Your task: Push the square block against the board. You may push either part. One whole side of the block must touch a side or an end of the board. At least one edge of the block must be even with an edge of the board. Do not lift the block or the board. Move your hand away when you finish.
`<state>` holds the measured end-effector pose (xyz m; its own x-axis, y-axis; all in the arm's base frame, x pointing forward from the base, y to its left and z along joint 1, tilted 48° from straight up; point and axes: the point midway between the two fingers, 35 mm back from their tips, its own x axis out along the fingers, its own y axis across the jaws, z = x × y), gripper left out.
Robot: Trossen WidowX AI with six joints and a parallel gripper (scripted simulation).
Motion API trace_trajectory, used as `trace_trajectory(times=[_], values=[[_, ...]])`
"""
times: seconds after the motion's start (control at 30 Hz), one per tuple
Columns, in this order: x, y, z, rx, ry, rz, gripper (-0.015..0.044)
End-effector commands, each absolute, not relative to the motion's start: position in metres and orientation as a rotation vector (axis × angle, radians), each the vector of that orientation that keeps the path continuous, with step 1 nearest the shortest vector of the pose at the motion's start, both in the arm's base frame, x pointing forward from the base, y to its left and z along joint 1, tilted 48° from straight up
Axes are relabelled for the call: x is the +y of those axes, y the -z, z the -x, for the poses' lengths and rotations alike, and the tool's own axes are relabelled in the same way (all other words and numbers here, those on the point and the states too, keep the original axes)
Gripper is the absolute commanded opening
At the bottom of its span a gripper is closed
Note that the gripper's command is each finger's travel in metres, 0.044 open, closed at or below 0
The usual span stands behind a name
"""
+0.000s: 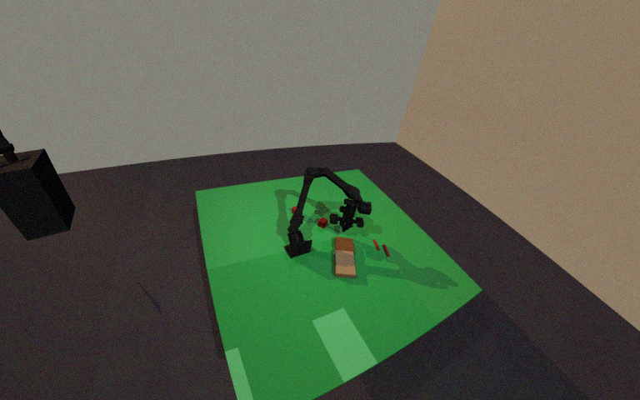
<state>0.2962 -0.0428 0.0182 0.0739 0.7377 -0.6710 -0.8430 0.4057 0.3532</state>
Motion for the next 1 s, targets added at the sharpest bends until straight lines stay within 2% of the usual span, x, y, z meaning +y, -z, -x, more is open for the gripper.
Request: trace_trajectory(times=[0.0, 0.2, 0.97], values=[[-0.071, -0.04, -0.295, 0.896, -1.169, 0.154, 0.0], [-0.073, -0.037, -0.297, 0.905, -1.144, 0.133, 0.0], [-0.126, 0.013, -0.302, 1.301, -0.713, -0.505, 0.0]])
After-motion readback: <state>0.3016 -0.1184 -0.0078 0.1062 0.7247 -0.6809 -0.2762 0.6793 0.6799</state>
